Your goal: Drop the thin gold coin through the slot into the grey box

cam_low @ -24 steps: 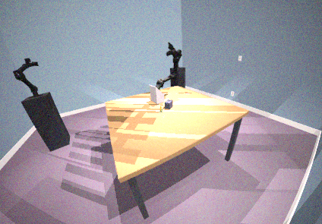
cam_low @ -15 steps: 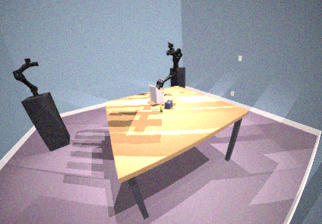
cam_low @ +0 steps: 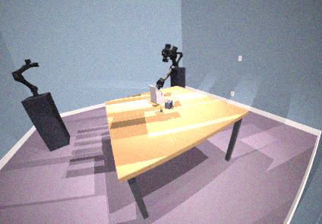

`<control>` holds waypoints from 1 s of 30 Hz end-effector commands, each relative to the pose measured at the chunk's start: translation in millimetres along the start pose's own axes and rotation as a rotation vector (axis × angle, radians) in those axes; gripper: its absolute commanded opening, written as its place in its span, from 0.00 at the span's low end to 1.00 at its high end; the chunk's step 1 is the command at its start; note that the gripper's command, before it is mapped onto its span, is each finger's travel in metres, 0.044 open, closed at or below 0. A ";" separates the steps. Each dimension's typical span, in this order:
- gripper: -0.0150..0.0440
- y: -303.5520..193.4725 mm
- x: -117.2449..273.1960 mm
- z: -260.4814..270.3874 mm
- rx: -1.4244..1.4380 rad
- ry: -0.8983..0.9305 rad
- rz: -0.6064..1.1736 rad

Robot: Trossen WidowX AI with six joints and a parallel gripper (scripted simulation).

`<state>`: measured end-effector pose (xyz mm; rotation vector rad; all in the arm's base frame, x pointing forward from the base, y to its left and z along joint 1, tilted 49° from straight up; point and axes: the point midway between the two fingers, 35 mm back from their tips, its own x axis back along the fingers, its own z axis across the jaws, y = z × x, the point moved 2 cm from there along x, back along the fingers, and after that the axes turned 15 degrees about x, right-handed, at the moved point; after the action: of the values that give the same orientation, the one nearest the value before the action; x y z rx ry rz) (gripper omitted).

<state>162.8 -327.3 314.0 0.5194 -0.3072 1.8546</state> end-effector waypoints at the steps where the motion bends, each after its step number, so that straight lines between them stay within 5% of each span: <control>1: 0.53 -28.4 -35.7 -36.2 0.228 -0.156 0.114; 16: 0.53 -136.2 -103.6 -235.7 1.097 -0.579 0.975; 30: 0.53 -184.9 -69.2 -405.8 1.282 -0.470 1.968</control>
<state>276.1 -167.7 -51.2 2.1500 0.3704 3.4348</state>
